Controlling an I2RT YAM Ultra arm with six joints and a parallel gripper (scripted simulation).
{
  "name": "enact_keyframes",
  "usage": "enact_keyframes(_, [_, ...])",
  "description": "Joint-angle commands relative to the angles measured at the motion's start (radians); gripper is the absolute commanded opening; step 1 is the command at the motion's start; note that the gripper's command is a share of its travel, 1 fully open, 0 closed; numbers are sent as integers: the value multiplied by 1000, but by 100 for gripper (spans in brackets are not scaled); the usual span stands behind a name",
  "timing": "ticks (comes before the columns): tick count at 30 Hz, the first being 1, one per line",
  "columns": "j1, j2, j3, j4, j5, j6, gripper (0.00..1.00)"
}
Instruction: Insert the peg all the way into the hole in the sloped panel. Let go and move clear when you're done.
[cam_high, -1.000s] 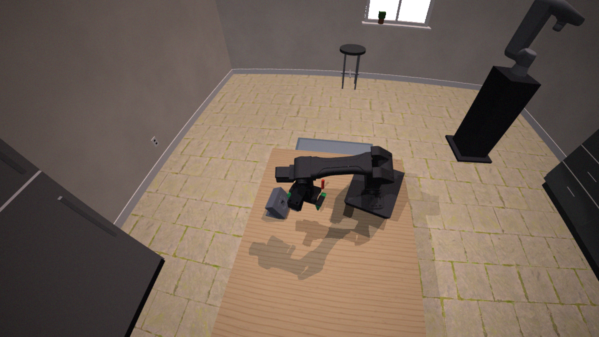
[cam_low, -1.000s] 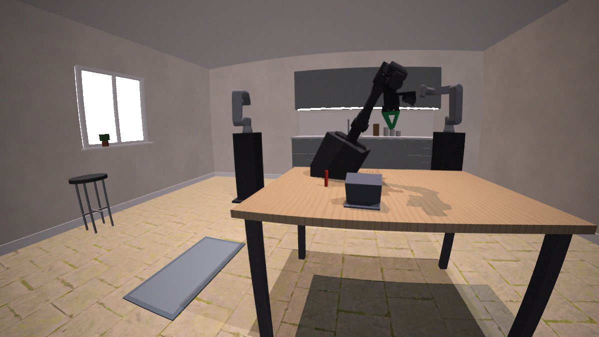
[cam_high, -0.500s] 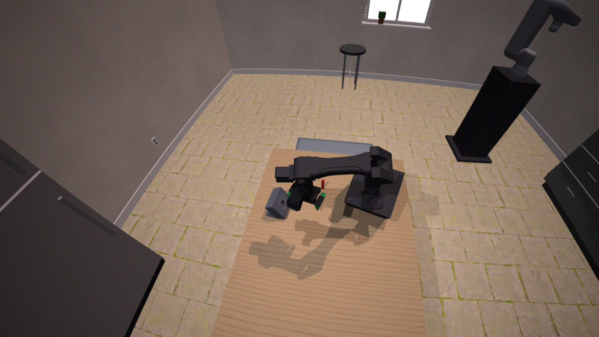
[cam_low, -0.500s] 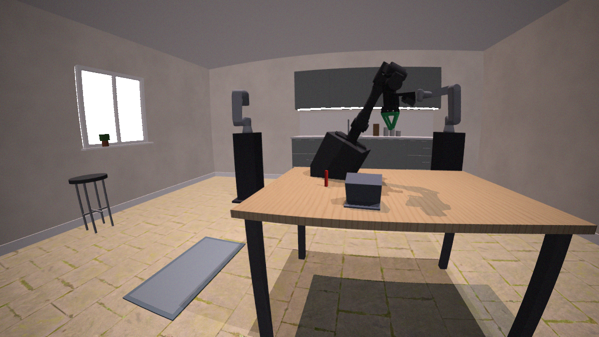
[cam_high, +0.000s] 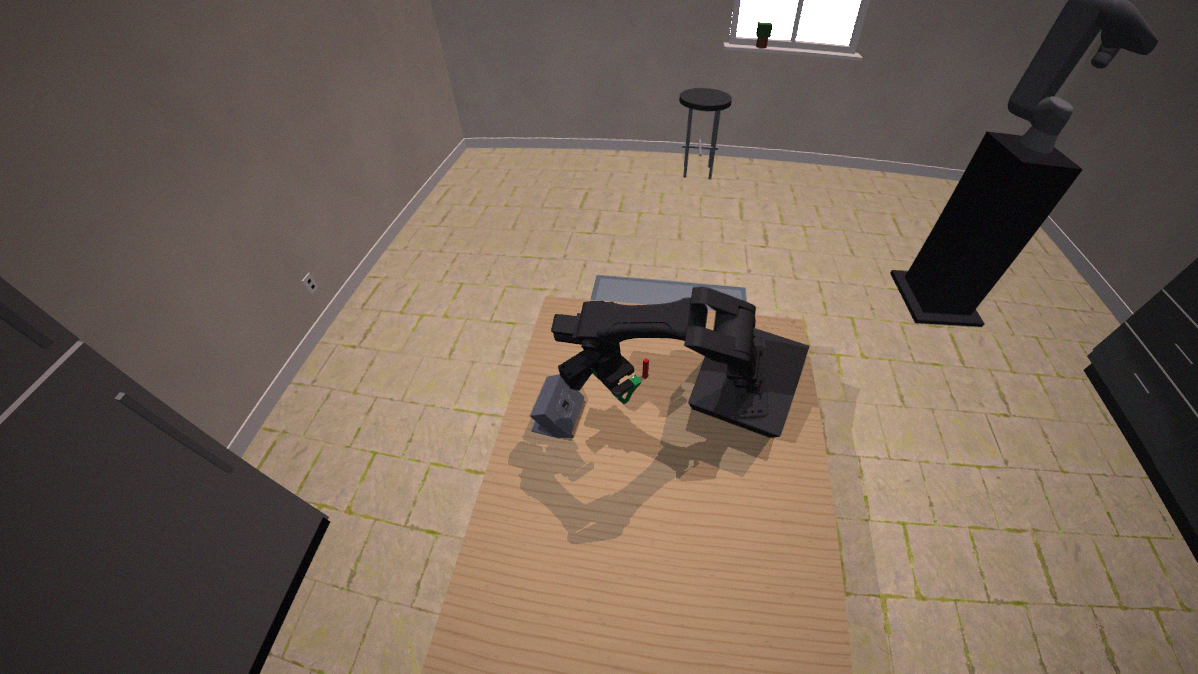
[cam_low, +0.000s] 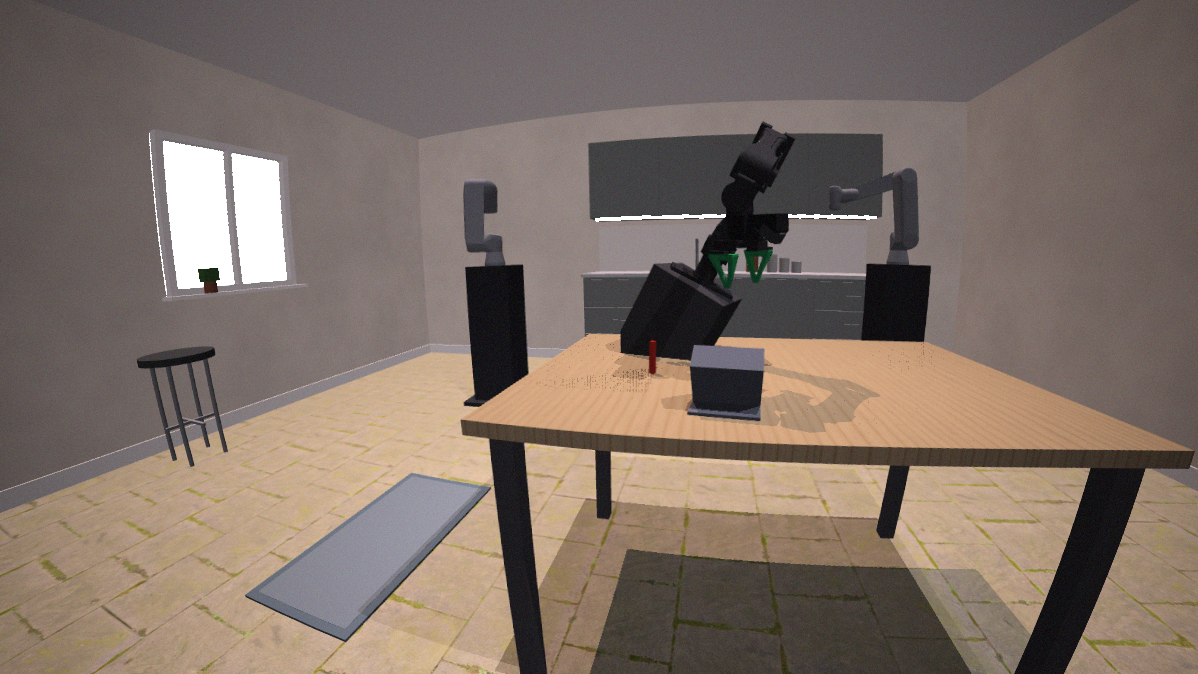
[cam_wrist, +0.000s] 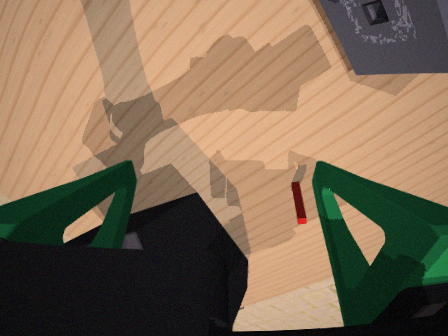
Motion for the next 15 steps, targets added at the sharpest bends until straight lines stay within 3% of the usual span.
enact_keyframes(1, [-50, 28, -32, 81, -3, 105, 100])
enact_keyframes(15, [-205, 183, -158, 284, 18, 396, 100])
